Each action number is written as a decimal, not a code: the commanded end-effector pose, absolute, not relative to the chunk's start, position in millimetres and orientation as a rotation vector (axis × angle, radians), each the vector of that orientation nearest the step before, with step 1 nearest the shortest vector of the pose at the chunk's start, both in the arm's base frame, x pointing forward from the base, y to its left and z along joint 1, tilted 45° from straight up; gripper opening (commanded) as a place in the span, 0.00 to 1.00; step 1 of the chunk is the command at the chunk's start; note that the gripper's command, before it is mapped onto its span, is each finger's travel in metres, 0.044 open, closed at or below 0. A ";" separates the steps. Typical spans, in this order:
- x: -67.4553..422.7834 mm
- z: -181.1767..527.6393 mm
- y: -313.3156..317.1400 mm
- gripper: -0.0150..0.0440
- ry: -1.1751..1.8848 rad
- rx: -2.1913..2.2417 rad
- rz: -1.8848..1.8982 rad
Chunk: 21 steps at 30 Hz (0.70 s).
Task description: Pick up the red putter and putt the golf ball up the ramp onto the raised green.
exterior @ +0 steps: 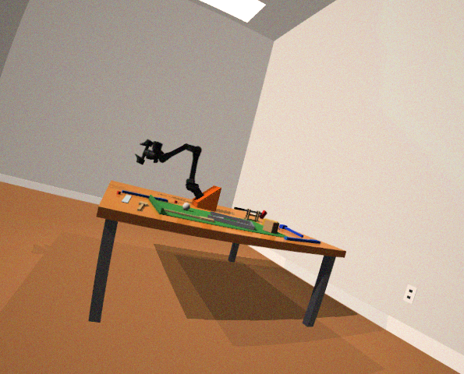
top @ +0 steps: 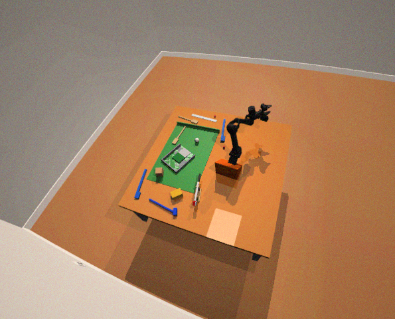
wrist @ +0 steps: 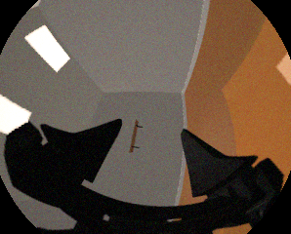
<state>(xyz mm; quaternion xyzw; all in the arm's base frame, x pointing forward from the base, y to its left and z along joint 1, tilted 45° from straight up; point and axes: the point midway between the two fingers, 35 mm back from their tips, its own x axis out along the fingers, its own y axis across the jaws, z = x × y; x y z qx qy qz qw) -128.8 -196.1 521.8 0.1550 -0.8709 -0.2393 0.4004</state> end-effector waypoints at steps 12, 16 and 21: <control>-69.0 504.0 -263.6 1.00 -1.945 0.650 -0.816; -33.9 493.9 -287.8 1.00 -1.795 0.740 -0.890; 15.7 478.9 -311.6 1.00 -1.584 0.827 -0.964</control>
